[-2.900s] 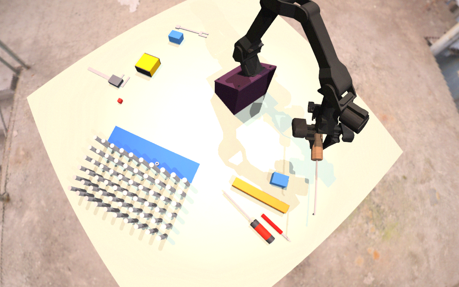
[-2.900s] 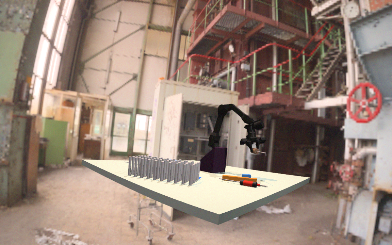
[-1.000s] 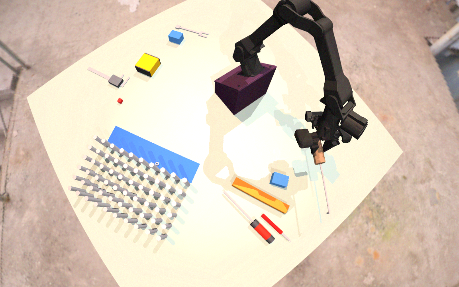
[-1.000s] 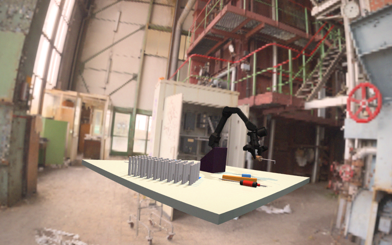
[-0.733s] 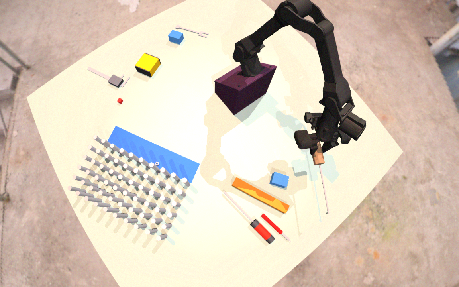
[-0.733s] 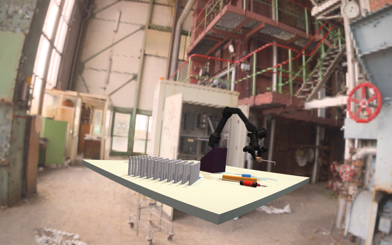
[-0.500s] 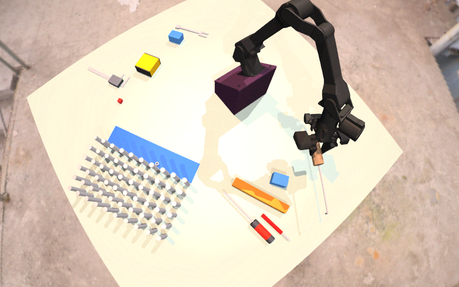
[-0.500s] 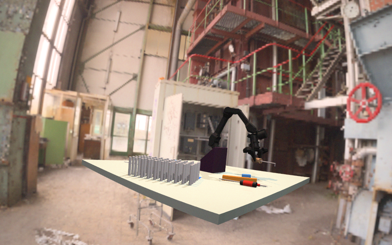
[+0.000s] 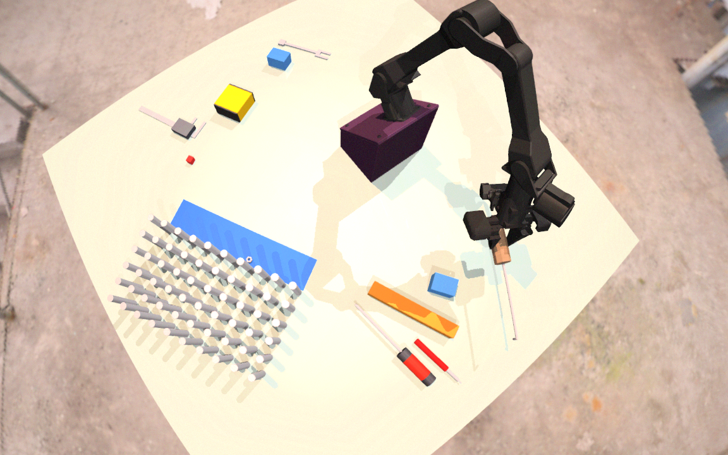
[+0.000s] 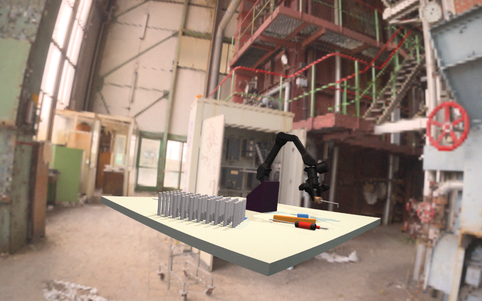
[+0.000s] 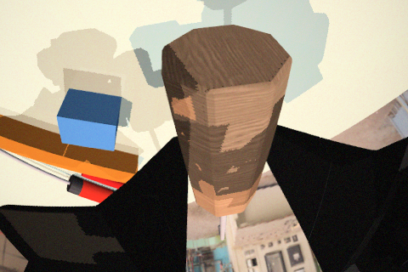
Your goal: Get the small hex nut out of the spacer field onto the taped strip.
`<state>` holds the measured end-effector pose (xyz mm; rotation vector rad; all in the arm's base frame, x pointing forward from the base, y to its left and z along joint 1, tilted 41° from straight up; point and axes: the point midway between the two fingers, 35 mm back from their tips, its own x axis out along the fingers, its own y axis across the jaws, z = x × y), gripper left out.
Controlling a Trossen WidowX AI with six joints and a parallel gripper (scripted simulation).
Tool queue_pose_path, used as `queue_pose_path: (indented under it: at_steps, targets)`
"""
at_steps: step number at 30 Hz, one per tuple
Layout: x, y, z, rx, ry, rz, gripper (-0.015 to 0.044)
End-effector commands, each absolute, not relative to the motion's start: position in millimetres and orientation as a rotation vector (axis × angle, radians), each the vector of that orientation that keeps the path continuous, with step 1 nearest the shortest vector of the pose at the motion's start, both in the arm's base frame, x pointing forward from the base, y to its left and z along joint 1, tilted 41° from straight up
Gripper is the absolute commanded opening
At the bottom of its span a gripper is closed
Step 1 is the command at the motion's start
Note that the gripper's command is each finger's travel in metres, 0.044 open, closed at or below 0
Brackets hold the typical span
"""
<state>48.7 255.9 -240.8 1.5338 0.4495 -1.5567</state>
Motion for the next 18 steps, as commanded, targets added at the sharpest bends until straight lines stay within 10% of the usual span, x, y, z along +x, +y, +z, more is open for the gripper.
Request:
queue_pose_path:
  at_steps: [1, 18]
  targets:
    - [47, 251, -246, 1.533, 0.442, -1.561, 0.0]
    - [45, 239, -260, 1.533, 0.442, -1.561, 0.0]
